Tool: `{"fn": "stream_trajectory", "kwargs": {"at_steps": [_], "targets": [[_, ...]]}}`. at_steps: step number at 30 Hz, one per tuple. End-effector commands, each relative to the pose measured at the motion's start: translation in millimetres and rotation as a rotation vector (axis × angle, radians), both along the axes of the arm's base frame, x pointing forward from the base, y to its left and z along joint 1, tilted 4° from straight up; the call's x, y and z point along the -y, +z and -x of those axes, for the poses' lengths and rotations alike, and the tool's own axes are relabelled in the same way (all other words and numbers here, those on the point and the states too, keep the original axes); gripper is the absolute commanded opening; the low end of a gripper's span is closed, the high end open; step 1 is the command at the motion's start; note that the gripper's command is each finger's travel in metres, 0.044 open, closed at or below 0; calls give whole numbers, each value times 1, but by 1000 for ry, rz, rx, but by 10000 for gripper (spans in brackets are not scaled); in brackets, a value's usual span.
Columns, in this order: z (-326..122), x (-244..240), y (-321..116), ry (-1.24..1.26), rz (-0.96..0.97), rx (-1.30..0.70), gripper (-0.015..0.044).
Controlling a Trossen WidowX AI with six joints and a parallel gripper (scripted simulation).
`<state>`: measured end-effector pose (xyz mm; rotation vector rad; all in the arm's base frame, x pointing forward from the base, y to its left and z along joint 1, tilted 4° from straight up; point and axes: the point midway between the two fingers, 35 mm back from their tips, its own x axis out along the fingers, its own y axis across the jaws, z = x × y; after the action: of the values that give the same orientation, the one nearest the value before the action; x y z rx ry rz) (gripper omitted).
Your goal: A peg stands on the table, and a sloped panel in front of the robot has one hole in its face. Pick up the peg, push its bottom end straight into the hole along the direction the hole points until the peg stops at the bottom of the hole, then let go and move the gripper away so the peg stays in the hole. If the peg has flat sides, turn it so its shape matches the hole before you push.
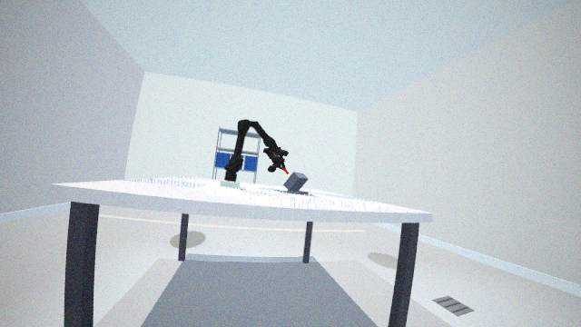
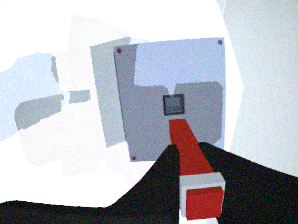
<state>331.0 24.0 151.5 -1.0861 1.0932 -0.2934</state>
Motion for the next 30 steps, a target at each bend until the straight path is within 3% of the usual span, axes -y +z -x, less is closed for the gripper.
{"fn": "stream_trajectory", "kwargs": {"at_steps": [1,30], "targets": [[-3,4,-3,3,13,0,0],[-16,19,-16,23,36,16,0]]}}
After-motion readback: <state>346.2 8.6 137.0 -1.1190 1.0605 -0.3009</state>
